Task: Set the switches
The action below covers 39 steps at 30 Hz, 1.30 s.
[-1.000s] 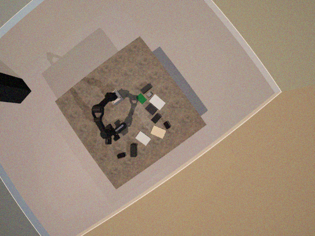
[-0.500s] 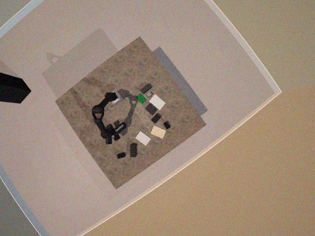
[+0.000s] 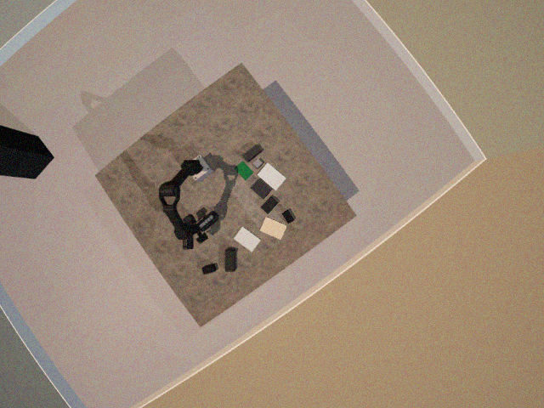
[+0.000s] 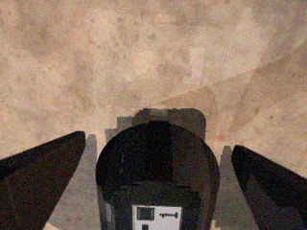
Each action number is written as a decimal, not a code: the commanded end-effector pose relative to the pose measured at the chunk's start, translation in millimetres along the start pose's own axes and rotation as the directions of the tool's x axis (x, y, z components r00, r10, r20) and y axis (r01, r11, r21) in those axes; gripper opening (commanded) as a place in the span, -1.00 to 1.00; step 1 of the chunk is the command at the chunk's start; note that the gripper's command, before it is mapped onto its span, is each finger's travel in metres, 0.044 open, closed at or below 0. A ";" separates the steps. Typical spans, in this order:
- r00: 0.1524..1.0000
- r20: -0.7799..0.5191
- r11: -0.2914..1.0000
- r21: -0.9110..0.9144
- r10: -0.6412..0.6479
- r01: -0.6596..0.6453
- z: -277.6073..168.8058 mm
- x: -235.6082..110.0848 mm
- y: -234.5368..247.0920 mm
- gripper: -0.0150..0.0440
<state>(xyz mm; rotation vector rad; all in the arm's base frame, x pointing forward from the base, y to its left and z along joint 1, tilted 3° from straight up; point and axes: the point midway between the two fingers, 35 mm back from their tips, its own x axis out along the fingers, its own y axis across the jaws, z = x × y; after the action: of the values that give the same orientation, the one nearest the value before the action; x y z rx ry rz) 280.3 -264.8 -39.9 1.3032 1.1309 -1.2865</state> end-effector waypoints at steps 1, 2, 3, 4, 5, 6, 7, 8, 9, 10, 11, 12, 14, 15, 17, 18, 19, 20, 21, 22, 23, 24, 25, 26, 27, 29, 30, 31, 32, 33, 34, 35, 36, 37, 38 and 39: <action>1.000 0.000 1.000 0.000 0.000 0.000 0.2 0.0 0.0 1.00; 1.000 0.000 1.000 0.000 0.000 0.000 0.2 0.0 0.0 1.00; 1.000 0.000 1.000 0.000 0.000 0.000 0.2 0.0 0.0 1.00; 1.000 0.000 1.000 0.000 0.000 0.000 -2.3 -1.8 0.3 1.00; 1.000 -0.001 1.000 0.000 0.000 0.000 -9.8 -7.2 1.1 1.00; 1.000 -0.002 1.000 0.000 0.000 0.000 -22.3 -15.9 2.0 1.00; 1.000 -0.004 1.000 0.000 0.000 0.000 -37.7 -26.3 2.1 1.00; 1.000 -0.005 1.000 0.000 0.000 0.000 -50.2 -34.4 1.4 1.00; 1.000 -0.006 1.000 0.000 0.000 0.000 -57.6 -39.1 0.7 1.00; 1.000 -0.006 1.000 0.000 0.000 0.000 -60.1 -40.6 0.4 1.00; 1.000 -0.006 1.000 0.000 0.000 0.000 -60.1 -40.6 0.4 1.00; 1.000 -0.006 1.000 0.000 0.000 0.000 -60.1 -40.6 0.4 1.00; 1.000 -0.006 1.000 0.000 0.000 0.000 -60.1 -40.6 0.4 1.00; 1.000 -0.006 1.000 0.000 0.000 0.000 -60.1 -40.6 0.4 1.00; 1.000 -0.006 1.000 0.000 0.000 0.000 -60.1 -40.6 0.4 1.00; 1.000 -0.006 1.000 0.000 0.000 0.000 -60.1 -40.6 0.4 1.00; 1.000 -0.006 1.000 0.000 0.000 0.000 -60.1 -40.6 0.4 1.00; 1.000 -0.006 1.000 0.000 0.000 0.000 -60.1 -40.6 0.4 1.00; 1.000 -0.006 1.000 0.000 0.000 0.000 -60.1 -40.6 0.4 1.00; 1.000 -0.006 1.000 0.000 0.000 0.000 -60.1 -40.6 0.4 1.00; 1.000 -0.006 1.000 0.000 0.000 0.000 -60.1 -40.6 0.4 1.00; 1.000 -0.006 1.000 0.000 0.000 0.000 -60.1 -40.6 0.4 1.00; 1.000 -0.006 1.000 0.000 0.000 0.000 -60.1 -40.6 0.4 1.00; 1.000 -0.006 1.000 0.000 0.000 0.000 -60.1 -40.6 0.4 1.00; 1.000 -0.006 1.000 0.000 0.000 0.000 -60.1 -40.6 0.4 1.00; 1.000 -0.006 1.000 0.000 0.000 0.000 -60.1 -40.6 0.4 1.00; 1.000 -0.006 1.000 0.000 0.000 0.000 -60.1 -40.6 0.4 1.00; 1.000 -0.006 1.000 0.000 0.000 0.000 -60.1 -40.6 0.4 0.91; 1.000 -0.006 1.000 -0.013 0.003 -0.004 -60.0 -41.0 0.2 0.82; 1.000 -0.008 0.999 -0.051 0.013 -0.014 -59.9 -42.0 -0.4 0.73; 1.000 -0.010 0.993 -0.115 0.029 -0.030 -59.7 -43.7 -1.5 0.64; 0.999 -0.013 0.980 -0.191 0.049 -0.050 -59.4 -45.8 -2.8 0.56; 0.998 -0.015 0.961 -0.266 0.068 -0.070 -59.2 -47.9 -4.1 0.47; 0.996 -0.017 0.936 -0.340 0.088 -0.088 -59.1 -49.9 -5.4 0.38; 0.994 -0.018 0.905 -0.411 0.107 -0.105 -58.9 -52.0 -6.7 0.29; 0.992 -0.019 0.869 -0.481 0.127 -0.120 -58.8 -54.0 -8.1 0.20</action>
<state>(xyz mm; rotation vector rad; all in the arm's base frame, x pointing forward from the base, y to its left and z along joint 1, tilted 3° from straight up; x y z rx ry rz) 281.1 -204.9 7.0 1.0738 1.2304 -0.9705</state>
